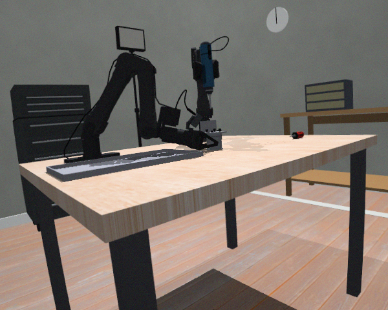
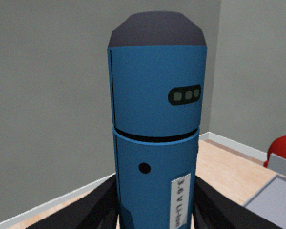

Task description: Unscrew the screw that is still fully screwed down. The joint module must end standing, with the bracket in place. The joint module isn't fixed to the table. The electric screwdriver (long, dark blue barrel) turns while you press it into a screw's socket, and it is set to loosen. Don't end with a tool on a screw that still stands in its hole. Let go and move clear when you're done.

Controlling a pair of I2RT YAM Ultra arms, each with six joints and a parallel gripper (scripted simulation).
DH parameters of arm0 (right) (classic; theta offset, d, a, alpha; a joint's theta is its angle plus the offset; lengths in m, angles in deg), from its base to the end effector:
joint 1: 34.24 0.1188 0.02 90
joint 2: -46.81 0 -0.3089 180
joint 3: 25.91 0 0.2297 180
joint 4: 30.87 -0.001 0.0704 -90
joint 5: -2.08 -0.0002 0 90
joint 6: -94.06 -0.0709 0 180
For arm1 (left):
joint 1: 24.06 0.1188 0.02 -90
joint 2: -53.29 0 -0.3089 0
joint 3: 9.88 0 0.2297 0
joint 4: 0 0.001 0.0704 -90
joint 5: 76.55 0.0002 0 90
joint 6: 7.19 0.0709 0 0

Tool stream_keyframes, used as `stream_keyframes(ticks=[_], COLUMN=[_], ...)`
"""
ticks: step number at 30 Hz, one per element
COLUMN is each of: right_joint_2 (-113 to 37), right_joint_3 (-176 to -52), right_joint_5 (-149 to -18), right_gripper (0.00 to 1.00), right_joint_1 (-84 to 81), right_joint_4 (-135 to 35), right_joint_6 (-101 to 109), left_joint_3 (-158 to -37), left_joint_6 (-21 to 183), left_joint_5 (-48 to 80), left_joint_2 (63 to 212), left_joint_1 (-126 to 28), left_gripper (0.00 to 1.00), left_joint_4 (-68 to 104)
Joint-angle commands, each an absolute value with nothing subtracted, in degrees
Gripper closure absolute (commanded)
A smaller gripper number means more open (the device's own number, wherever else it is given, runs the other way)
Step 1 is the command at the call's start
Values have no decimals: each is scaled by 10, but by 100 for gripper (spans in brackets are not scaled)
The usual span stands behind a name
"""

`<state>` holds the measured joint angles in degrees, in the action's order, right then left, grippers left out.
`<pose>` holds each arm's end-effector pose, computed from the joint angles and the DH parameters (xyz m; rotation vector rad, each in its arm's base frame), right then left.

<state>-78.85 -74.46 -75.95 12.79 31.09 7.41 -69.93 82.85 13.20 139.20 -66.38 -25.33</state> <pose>0.2517 0.2933 0.1091 -0.9393 1.6417 0.7202 0.2567 -0.2320 0.3252 0.5782 1.5019 -0.5718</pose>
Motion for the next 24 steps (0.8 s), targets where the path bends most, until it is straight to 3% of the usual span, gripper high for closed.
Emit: stream_keyframes(ticks=[1, 24], right_joint_2=[-786, -786], right_joint_3=[-748, -748], right_joint_5=[-762, -762], right_gripper=[41, 41], right_joint_1=[129, 129], right_joint_4=[305, 305], right_joint_6=[72, 72], left_joint_3=[-729, -734], left_joint_6=[825, 825], left_joint_5=[130, 134], left_joint_2=[1374, 1371], left_joint_1=[-655, -660], left_gripper=[58, 58], left_joint_4=[-306, -302])
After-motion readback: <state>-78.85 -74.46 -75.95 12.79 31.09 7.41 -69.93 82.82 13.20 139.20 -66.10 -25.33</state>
